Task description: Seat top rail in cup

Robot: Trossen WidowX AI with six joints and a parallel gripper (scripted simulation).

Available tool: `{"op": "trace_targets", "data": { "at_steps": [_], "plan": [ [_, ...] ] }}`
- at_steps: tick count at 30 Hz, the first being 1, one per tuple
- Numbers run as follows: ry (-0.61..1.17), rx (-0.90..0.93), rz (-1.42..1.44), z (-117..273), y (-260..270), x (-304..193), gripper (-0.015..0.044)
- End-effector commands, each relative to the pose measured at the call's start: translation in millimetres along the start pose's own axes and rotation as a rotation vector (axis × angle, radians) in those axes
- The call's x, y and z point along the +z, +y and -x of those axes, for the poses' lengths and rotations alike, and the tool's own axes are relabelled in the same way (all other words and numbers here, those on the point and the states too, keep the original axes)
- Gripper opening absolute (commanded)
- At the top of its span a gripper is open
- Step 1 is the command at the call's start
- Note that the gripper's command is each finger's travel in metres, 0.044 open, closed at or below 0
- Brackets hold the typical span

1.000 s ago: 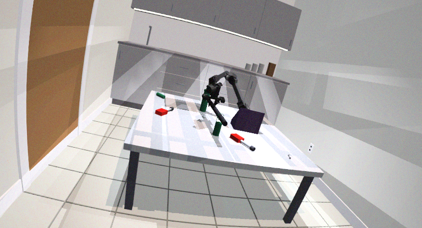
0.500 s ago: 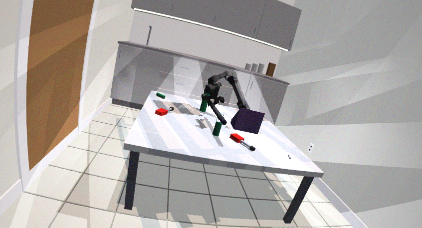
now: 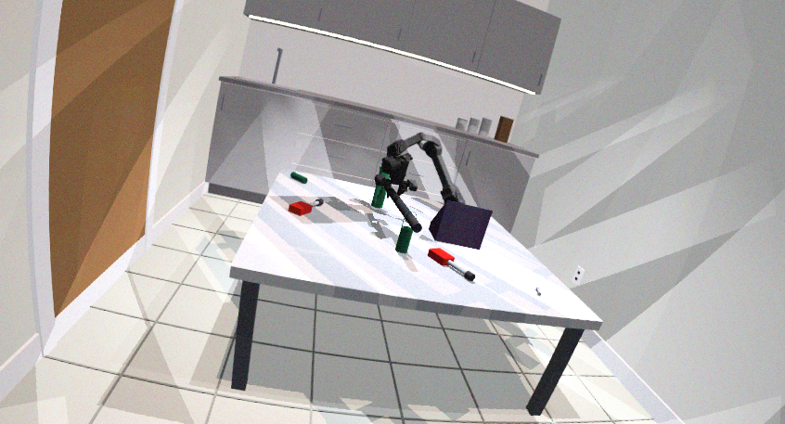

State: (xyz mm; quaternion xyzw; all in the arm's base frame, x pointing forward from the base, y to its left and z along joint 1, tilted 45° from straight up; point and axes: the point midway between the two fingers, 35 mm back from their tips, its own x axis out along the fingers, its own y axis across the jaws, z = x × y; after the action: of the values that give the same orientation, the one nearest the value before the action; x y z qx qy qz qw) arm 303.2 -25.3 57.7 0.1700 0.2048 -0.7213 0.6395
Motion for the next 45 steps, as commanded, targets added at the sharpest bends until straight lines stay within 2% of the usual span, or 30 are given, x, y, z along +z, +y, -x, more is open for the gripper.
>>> {"op": "trace_targets", "data": {
  "at_steps": [1,45],
  "plan": [
    [-0.011,0.012,0.002,2.1,0.4,6.0,0.0],
    [-0.003,0.0,0.0,0.9,0.1,1.0,0.0]
  ]
}}
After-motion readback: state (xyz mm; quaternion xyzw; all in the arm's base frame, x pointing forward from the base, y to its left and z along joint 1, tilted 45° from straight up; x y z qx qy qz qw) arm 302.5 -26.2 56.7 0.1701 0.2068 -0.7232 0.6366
